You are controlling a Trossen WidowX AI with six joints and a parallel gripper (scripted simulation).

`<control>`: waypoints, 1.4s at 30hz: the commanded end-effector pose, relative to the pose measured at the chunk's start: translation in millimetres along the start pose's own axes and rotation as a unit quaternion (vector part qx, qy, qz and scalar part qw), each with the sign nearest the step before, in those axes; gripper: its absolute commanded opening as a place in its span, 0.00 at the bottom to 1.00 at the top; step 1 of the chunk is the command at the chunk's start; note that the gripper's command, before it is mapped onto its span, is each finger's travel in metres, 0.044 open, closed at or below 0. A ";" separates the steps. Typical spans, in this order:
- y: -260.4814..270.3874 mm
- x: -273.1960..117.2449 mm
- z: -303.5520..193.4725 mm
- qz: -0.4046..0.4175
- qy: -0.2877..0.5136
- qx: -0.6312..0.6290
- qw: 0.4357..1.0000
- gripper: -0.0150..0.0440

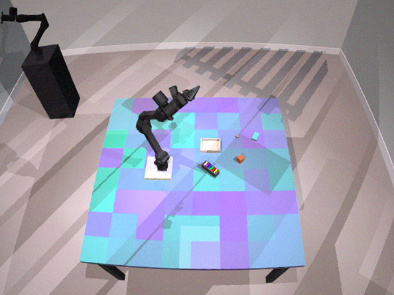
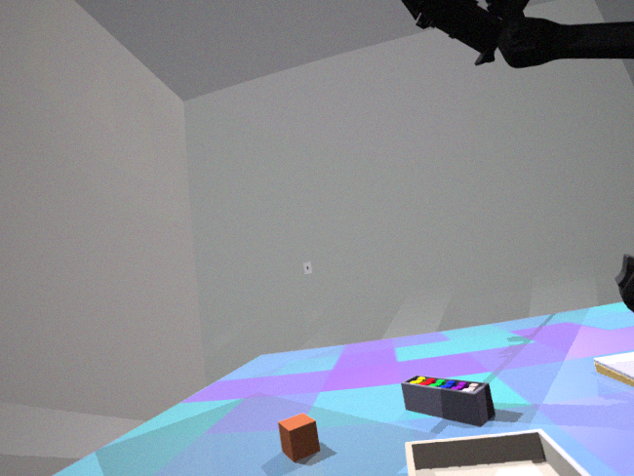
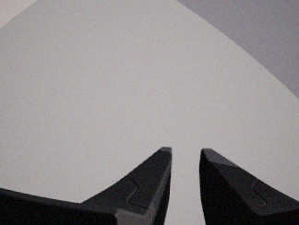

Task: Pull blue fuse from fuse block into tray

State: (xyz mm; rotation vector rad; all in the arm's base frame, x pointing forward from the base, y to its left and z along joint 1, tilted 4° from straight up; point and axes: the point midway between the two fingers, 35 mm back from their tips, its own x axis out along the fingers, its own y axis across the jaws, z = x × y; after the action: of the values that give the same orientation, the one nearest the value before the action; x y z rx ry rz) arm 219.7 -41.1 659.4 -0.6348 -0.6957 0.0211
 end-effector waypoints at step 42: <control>331.1 -263.7 -374.4 0.533 0.701 0.081 0.468 0.36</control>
State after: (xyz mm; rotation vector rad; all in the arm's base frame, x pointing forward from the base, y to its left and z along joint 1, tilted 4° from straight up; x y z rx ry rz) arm 322.2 -37.9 114.3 -0.5414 1.3201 0.5776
